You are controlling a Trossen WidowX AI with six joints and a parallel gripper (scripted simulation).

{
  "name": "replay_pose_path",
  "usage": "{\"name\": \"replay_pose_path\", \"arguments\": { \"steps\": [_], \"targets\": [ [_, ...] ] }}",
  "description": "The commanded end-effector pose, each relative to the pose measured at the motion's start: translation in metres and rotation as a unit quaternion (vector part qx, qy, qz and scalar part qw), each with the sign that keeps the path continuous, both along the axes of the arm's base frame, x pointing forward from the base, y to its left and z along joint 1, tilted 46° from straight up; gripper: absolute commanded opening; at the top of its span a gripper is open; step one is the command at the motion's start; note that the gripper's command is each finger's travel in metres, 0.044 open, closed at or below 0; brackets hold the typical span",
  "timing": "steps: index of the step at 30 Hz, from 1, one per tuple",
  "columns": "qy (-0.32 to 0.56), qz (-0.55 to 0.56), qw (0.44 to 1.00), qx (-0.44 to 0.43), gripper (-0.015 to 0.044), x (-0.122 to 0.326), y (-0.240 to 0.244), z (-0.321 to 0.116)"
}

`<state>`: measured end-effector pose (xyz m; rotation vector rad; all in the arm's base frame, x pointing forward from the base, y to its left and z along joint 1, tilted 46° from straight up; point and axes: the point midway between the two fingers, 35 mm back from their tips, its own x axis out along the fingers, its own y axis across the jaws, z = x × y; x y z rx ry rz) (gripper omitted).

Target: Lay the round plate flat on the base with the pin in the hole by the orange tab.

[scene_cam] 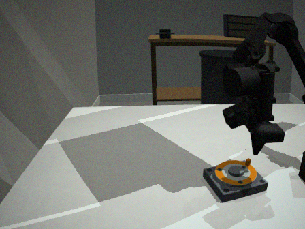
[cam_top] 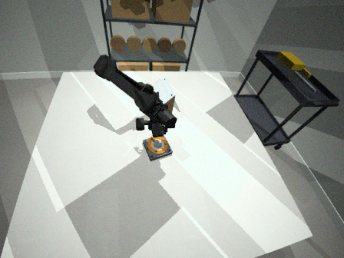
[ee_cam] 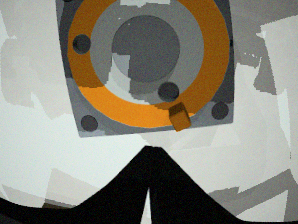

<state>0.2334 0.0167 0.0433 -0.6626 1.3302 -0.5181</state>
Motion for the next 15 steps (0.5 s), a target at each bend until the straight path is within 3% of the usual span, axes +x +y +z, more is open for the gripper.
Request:
{"name": "replay_pose_path", "arguments": {
  "steps": [1,15],
  "targets": [
    [0.003,0.001,1.000,-0.004,0.0000,0.002,-0.014,-0.012],
    [0.003,0.001,1.000,-0.005,0.0000,0.006,-0.028,-0.012]
  ]
}}
